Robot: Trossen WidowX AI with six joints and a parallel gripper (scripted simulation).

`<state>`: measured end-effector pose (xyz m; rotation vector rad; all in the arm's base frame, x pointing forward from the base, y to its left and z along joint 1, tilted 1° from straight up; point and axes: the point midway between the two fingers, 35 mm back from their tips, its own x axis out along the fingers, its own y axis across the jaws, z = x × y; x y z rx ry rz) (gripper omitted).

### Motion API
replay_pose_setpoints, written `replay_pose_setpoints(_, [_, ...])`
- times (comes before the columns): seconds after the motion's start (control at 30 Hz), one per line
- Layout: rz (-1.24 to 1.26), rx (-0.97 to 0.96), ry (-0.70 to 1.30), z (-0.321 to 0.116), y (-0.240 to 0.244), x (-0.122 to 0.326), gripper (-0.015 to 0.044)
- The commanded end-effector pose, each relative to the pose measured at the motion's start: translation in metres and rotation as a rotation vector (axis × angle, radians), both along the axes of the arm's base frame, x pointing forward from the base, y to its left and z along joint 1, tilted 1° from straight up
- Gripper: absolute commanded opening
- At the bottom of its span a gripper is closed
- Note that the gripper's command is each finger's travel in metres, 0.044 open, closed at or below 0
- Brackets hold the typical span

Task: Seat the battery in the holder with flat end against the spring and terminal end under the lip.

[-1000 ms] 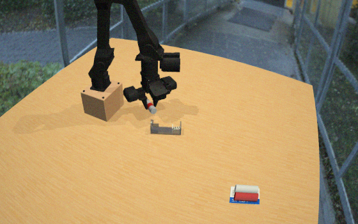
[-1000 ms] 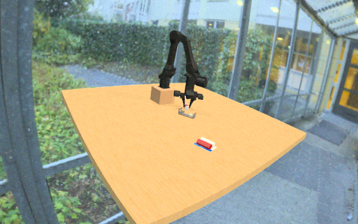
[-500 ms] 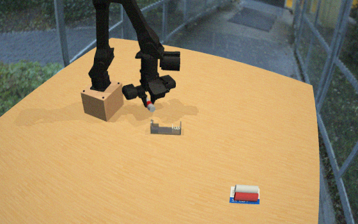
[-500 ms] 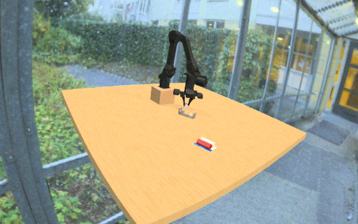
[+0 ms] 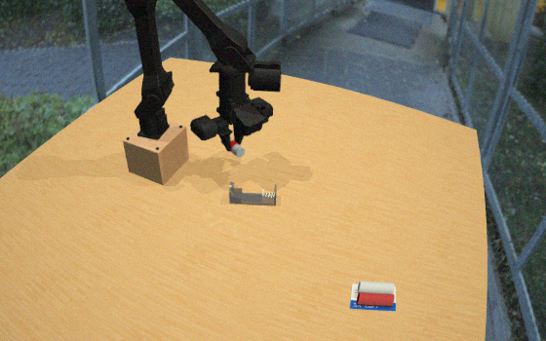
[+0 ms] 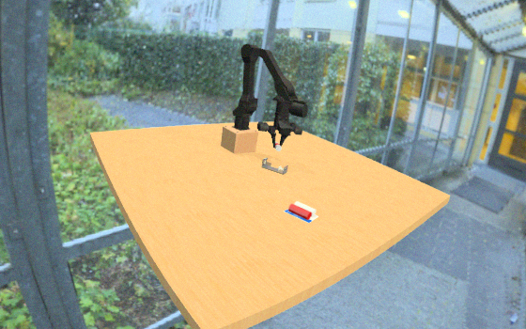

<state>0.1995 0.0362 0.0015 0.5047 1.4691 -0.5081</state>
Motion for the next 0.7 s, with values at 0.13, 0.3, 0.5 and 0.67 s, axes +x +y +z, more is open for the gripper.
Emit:
replay_pose_setpoints(0.13, [0.255, -0.011, 0.008, 0.009, -0.020, 0.025, 0.0083])
replay_pose_setpoints(0.3, [0.429, -0.017, 0.009, 0.015, -0.037, 0.041, 0.0083])
replay_pose_setpoints(0.5, [0.640, -0.027, 0.011, 0.021, -0.059, 0.058, 0.0083])
replay_pose_setpoints(0.67, [0.815, -0.038, 0.014, 0.026, -0.081, 0.070, 0.0083])
